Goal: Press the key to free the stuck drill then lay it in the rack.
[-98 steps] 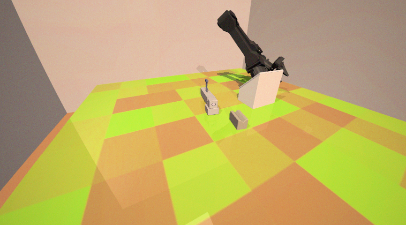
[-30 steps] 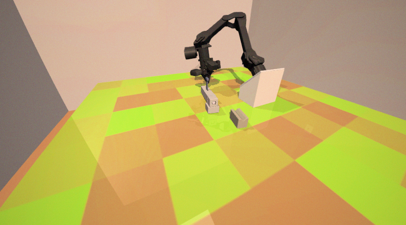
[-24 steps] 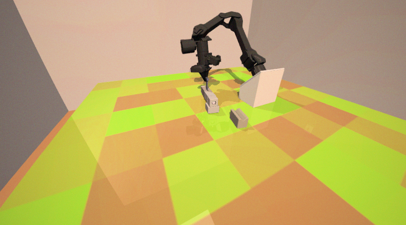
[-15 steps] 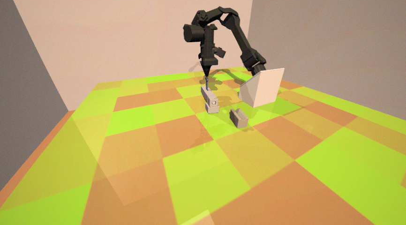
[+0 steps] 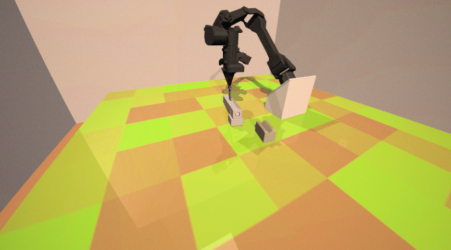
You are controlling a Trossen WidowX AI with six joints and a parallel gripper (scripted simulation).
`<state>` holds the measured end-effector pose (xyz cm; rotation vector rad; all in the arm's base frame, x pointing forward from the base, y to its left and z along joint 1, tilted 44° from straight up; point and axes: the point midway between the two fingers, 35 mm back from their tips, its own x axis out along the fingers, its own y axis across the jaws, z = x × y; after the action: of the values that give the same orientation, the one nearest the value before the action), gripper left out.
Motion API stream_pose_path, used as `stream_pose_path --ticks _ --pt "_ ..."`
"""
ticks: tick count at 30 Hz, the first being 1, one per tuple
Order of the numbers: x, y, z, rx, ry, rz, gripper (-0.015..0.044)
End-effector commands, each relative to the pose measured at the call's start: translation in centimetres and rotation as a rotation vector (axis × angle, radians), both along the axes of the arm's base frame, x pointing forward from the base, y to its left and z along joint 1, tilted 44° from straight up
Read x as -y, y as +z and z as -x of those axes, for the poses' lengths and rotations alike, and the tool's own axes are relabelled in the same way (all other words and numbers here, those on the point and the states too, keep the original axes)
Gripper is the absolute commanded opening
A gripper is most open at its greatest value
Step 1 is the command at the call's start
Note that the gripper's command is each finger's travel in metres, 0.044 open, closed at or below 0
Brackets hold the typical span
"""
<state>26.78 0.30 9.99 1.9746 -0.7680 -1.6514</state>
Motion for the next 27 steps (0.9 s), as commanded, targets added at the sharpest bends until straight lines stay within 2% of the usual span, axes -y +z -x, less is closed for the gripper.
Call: stream_pose_path --ticks 1,27 --pt "0.45 -0.66 0.04 -0.016 0.001 0.011 0.0000" --pt "0.59 -0.60 0.44 -0.017 0.001 0.011 0.0000"
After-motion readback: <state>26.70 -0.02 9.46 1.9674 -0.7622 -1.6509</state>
